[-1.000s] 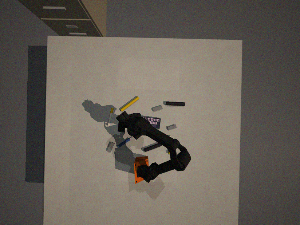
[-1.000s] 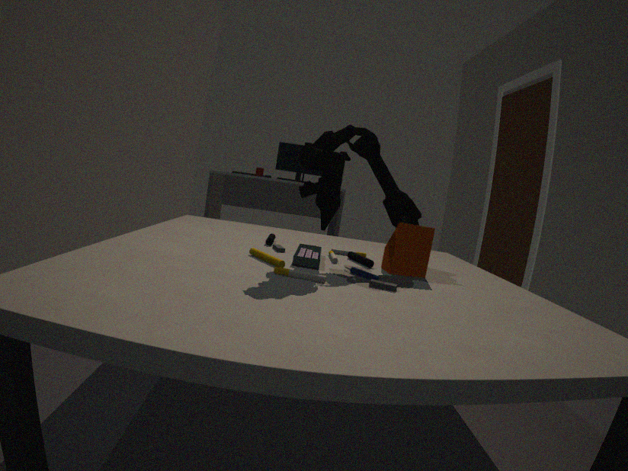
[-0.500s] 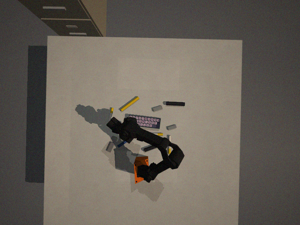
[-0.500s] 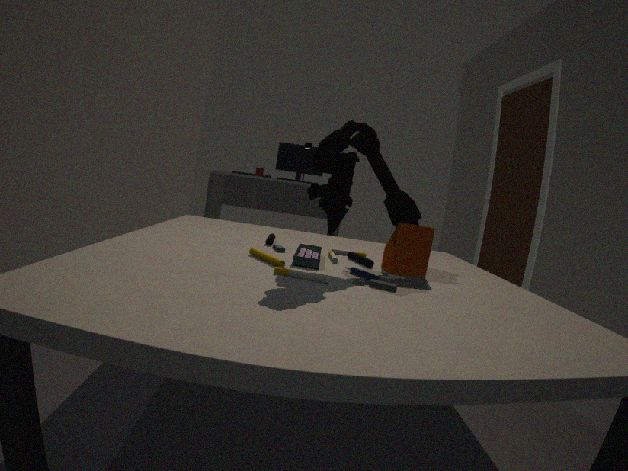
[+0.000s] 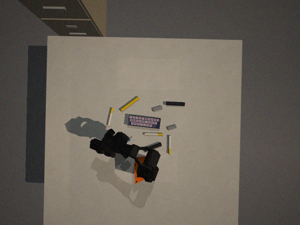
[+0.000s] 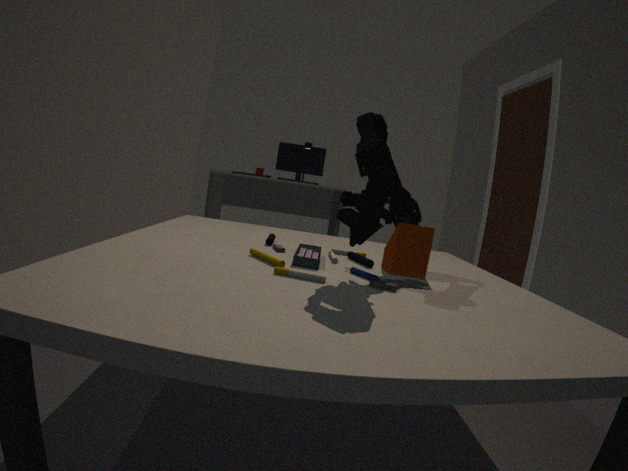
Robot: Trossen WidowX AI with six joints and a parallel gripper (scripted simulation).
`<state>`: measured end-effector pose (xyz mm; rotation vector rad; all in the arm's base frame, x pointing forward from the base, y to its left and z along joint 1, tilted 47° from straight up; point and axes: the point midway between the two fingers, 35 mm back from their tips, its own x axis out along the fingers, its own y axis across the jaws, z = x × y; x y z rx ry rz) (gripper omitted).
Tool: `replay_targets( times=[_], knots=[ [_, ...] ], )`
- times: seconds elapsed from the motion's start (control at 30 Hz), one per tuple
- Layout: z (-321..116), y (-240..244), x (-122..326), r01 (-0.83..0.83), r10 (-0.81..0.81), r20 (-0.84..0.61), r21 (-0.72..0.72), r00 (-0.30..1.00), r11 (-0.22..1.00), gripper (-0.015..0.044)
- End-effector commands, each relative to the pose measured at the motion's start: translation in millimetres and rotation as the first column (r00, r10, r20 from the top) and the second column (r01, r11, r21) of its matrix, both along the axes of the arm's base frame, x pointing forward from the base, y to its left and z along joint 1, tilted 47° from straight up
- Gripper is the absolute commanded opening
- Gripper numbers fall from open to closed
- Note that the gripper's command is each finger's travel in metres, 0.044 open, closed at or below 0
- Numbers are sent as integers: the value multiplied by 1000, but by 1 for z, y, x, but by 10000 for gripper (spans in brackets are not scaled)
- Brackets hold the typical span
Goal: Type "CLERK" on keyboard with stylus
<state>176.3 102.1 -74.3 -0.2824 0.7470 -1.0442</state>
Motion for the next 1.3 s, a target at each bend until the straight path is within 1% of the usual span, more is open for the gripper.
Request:
replay_targets(
  times=[0.0, 1.27],
  knots=[
    [-17, -10, -28, 0, 13, 288, -46, 957, 999, 150],
    [-31, -27, -23, 0, 14, 289, -46, 957, 999, 150]
  ],
)
